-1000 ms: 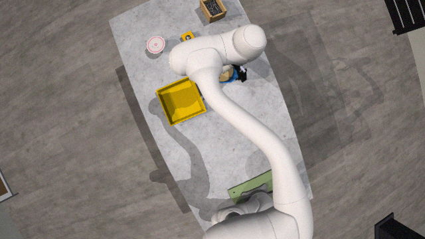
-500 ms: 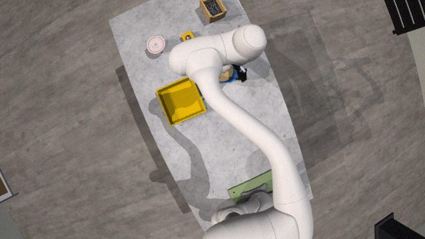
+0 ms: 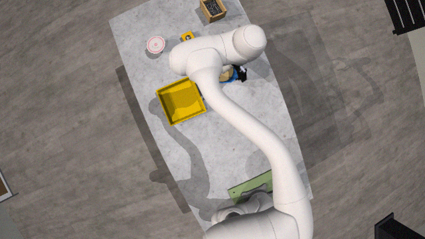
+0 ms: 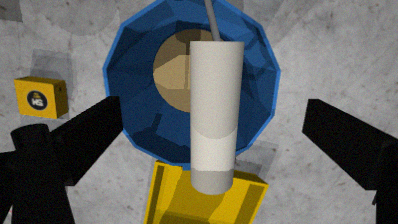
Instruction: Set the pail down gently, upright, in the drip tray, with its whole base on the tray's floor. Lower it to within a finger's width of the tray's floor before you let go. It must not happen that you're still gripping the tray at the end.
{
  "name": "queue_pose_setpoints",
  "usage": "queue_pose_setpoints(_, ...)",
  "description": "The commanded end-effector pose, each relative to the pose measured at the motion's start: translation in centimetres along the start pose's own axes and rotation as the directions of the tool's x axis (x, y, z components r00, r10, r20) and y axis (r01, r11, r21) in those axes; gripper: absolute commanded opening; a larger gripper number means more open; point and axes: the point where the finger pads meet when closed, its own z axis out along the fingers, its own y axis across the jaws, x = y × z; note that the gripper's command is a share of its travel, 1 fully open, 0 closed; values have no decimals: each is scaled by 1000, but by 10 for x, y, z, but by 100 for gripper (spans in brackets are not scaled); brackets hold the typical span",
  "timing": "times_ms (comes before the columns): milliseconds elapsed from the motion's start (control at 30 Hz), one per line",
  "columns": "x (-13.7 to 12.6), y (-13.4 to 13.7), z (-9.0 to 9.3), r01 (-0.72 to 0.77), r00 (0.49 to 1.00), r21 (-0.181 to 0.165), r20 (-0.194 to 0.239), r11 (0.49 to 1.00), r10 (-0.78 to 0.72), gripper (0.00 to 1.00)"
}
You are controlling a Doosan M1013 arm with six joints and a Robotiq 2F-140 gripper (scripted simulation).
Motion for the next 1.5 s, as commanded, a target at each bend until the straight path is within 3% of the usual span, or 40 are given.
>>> queue_pose_setpoints(0,0,0,-1,0,1000,2,0,1000,0,100)
queue_pose_setpoints(133,0,0,-1,0,1000,2,0,1000,0,100)
queue_pose_setpoints(167,0,0,-1,0,1000,2,0,1000,0,10)
queue_pose_setpoints(1467,0,0,-1,0,1000,2,0,1000,0,10)
